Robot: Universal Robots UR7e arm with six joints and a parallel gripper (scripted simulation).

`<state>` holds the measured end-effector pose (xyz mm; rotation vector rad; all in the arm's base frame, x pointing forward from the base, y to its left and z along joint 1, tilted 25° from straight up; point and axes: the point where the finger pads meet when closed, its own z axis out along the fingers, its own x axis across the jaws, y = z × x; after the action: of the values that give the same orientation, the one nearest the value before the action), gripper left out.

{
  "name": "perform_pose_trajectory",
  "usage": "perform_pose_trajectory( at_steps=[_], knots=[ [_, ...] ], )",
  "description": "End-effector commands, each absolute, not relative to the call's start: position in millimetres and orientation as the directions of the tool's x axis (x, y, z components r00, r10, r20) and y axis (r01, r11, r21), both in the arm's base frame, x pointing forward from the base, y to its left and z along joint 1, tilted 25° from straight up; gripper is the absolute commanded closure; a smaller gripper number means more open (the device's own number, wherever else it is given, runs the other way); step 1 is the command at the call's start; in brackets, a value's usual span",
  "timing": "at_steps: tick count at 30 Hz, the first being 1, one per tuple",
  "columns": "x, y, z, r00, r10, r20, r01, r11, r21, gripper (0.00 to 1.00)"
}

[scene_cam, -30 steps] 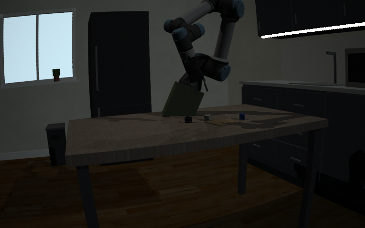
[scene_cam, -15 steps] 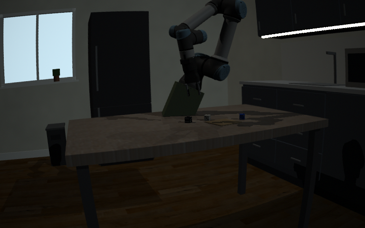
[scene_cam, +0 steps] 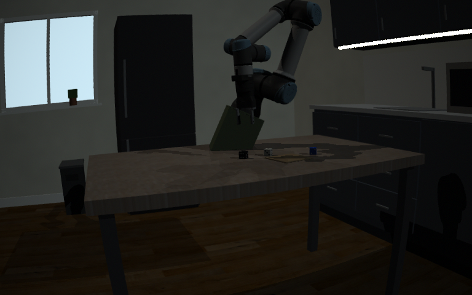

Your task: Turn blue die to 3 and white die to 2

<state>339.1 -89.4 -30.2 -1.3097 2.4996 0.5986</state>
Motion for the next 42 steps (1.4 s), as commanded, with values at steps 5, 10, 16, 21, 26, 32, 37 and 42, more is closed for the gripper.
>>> perform_pose_trajectory(
  at_steps=[5, 10, 16, 21, 26, 32, 37, 42],
  knots=[
    [334, -94, -32, -0.601, -0.705, -0.376, -0.797, 0.565, 0.215, 0.00],
    [333, -95, -32, -0.606, -0.703, -0.373, -0.793, 0.570, 0.213, 0.00],
    [333, -95, -32, -0.606, -0.703, -0.372, -0.793, 0.571, 0.213, 0.00],
    [333, -95, -32, -0.606, -0.703, -0.372, -0.793, 0.571, 0.213, 0.00],
    [333, -95, -33, -0.606, -0.703, -0.372, -0.793, 0.571, 0.213, 0.00],
    [333, -93, -37, -0.606, -0.703, -0.372, -0.793, 0.571, 0.213, 0.00],
    [334, -90, -43, -0.606, -0.703, -0.372, -0.793, 0.571, 0.213, 0.00],
    [334, -83, -58, -0.606, -0.703, -0.372, -0.793, 0.571, 0.213, 0.00]
  ],
)
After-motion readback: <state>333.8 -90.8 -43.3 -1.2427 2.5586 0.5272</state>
